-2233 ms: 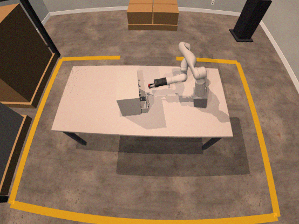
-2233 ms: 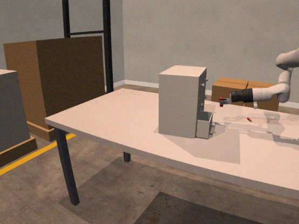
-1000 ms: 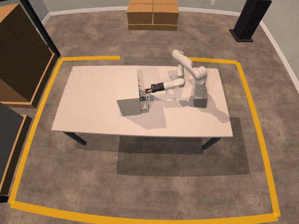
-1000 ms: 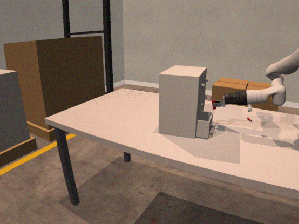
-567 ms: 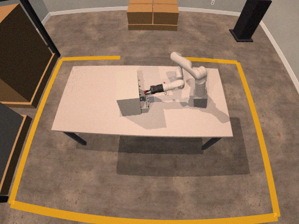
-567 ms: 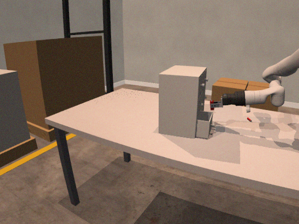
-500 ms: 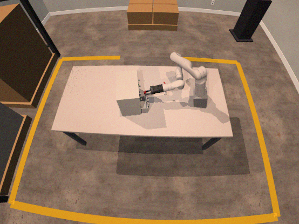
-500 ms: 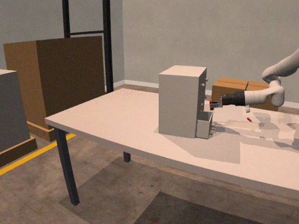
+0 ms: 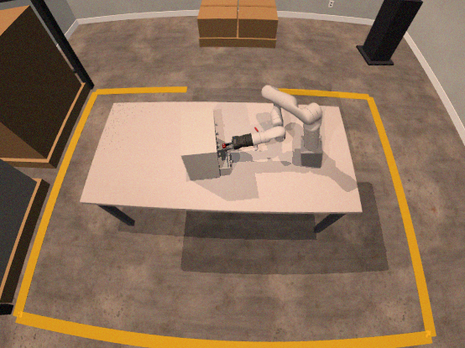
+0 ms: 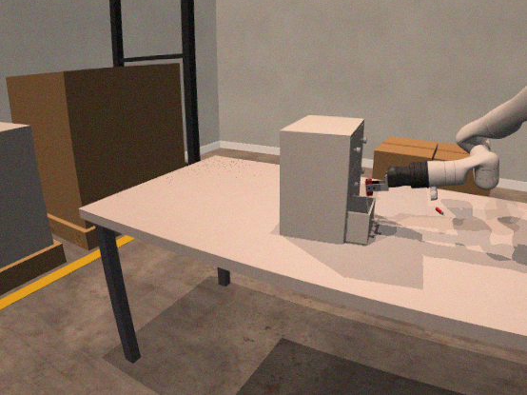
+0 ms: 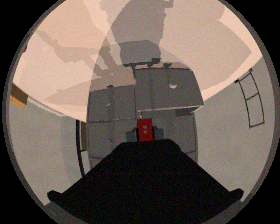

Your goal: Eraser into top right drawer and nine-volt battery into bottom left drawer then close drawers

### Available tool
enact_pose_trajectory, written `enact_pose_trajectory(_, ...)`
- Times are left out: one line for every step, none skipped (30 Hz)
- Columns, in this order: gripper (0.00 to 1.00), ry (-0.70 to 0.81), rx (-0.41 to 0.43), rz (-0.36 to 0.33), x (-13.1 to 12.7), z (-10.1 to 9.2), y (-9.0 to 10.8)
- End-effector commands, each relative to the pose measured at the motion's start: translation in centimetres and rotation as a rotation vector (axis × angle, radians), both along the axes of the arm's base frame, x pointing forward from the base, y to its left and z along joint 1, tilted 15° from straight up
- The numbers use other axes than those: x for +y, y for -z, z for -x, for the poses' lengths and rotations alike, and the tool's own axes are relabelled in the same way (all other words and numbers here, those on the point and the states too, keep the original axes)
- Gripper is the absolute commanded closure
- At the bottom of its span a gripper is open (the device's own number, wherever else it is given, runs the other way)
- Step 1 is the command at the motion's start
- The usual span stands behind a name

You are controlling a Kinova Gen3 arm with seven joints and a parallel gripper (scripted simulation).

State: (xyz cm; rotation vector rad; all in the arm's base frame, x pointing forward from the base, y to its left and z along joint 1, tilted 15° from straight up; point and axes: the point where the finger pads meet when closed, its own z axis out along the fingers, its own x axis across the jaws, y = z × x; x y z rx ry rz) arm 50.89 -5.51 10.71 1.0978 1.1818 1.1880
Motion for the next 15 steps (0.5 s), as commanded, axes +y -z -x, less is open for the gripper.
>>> enact_pose_trajectory(0.49, 0.001, 0.003, 0.002, 0.63, -0.39, 0.16)
enact_pose_trajectory(0.49, -0.001, 0.003, 0.002, 0.85, -0.47, 0.15)
enact_pose_trajectory(0.49, -0.001, 0.003, 0.002, 0.98, -0.54, 0.14)
enact_pose_trajectory(0.49, -0.001, 0.003, 0.002, 1.09, -0.61, 0.14)
enact_pose_trajectory(0.49, 0.006, 0.002, 0.001, 0.97, -0.67, 0.11)
enact_pose_trajectory(0.49, 0.011, 0.002, 0.001, 0.92, -0.72, 0.08)
enact_pose_trajectory(0.49, 0.012, 0.001, 0.001, 0.98, -0.78, 0.07)
enact_pose_trajectory(0.49, 0.012, 0.002, 0.001, 1.08, -0.84, 0.07)
enact_pose_trajectory(0.49, 0.012, 0.002, 0.001, 1.17, -0.90, 0.06)
enact_pose_trajectory(0.49, 0.012, 0.002, 0.001, 1.17, -0.90, 0.06)
enact_pose_trajectory(0.49, 0.012, 0.002, 0.001, 1.17, -0.90, 0.06)
enact_pose_trajectory(0.49, 0.010, 0.002, 0.000, 1.33, -0.93, 0.03)
enact_pose_trajectory(0.49, 0.011, 0.002, 0.001, 1.36, -0.99, 0.04)
enact_pose_trajectory(0.49, 0.012, 0.002, 0.001, 1.44, -1.05, 0.04)
enact_pose_trajectory(0.49, 0.011, 0.002, -0.004, 1.53, -1.10, 0.03)
